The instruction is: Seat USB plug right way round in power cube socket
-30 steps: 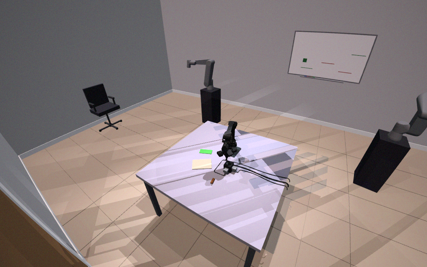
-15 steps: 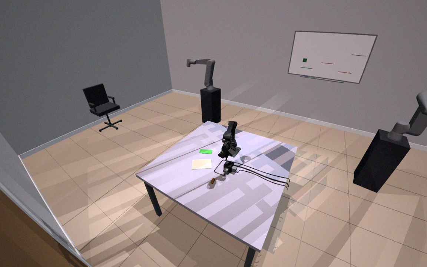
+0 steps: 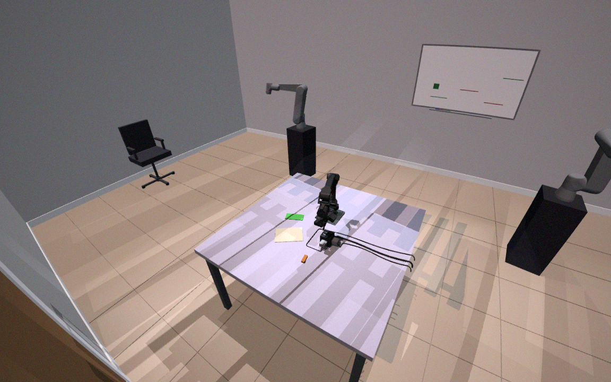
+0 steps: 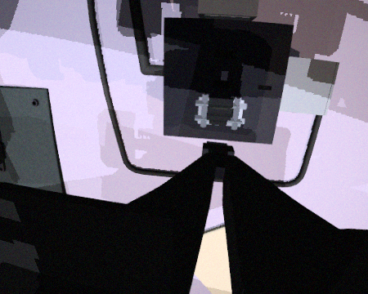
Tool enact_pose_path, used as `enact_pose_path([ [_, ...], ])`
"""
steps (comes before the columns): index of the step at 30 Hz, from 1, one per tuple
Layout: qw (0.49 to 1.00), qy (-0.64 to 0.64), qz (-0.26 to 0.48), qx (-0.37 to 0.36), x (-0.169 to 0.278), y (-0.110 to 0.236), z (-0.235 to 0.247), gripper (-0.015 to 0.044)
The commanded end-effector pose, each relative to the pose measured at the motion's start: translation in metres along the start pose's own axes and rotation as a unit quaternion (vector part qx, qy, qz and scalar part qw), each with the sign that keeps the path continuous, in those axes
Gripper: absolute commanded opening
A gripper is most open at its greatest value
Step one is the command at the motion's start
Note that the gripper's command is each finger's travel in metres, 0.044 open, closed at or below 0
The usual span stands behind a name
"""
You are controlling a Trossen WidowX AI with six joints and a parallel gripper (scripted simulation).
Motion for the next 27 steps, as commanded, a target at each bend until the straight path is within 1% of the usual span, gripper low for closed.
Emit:
enact_pose_path([
  [1, 1.0, 0.003, 0.0, 0.0, 0.0, 0.0, 0.0, 0.0],
  [27, 1.0, 0.004, -0.009, -0.001, -0.0013, -0.0027, 0.0001, 0.0],
])
Point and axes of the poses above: the point midway between the two fingers, 35 mm back from their tips, its own y axis back along the fingers, its own z axis across the jaws, x = y × z, the point moved 3 cm from there along y, back along the fingers, and after that the axes turned 7 degrees about -y, right-handed, at the moved point
